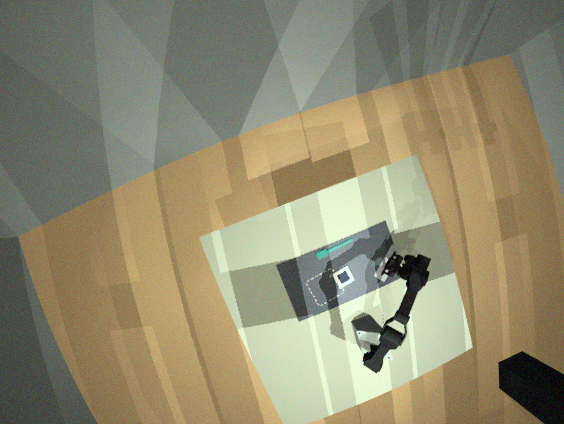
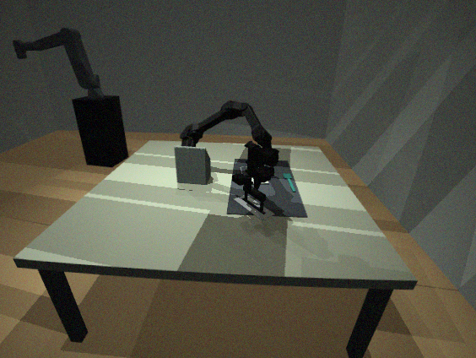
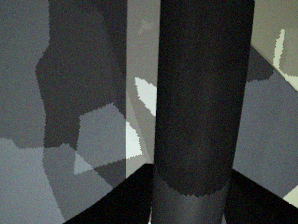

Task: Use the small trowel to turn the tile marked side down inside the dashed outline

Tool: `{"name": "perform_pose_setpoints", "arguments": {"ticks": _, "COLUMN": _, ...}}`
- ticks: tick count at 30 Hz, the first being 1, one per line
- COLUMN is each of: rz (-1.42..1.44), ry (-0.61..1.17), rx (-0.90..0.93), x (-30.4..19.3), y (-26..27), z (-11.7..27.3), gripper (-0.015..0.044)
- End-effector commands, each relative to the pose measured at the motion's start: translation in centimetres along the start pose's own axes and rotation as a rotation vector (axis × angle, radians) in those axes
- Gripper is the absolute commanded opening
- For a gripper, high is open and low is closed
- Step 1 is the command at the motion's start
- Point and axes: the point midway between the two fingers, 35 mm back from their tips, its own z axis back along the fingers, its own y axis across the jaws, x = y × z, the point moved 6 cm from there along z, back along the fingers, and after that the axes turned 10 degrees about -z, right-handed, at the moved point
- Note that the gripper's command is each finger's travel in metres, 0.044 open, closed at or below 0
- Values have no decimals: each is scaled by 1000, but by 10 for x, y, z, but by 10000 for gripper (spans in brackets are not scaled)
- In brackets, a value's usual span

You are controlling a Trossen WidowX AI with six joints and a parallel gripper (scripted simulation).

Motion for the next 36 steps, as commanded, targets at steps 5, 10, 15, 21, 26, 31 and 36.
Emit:
{"name": "perform_pose_setpoints", "arguments": {"ticks": 5, "rz": -233, "ry": 1, "rx": 0, "x": 0, "y": 0, "z": -1, "gripper": 130}}
{"name": "perform_pose_setpoints", "arguments": {"ticks": 10, "rz": -372, "ry": 1, "rx": 0, "x": 0, "y": 0, "z": -1, "gripper": 130}}
{"name": "perform_pose_setpoints", "arguments": {"ticks": 15, "rz": -511, "ry": 1, "rx": 0, "x": 0, "y": 0, "z": 0, "gripper": 130}}
{"name": "perform_pose_setpoints", "arguments": {"ticks": 21, "rz": -550, "ry": 1, "rx": 0, "x": 0, "y": 0, "z": 0, "gripper": 130}}
{"name": "perform_pose_setpoints", "arguments": {"ticks": 26, "rz": -550, "ry": 1, "rx": 0, "x": 0, "y": 0, "z": 0, "gripper": 235}}
{"name": "perform_pose_setpoints", "arguments": {"ticks": 31, "rz": -550, "ry": 1, "rx": 0, "x": 0, "y": 0, "z": 0, "gripper": 270}}
{"name": "perform_pose_setpoints", "arguments": {"ticks": 36, "rz": -550, "ry": 1, "rx": 0, "x": 0, "y": 0, "z": 0, "gripper": 270}}
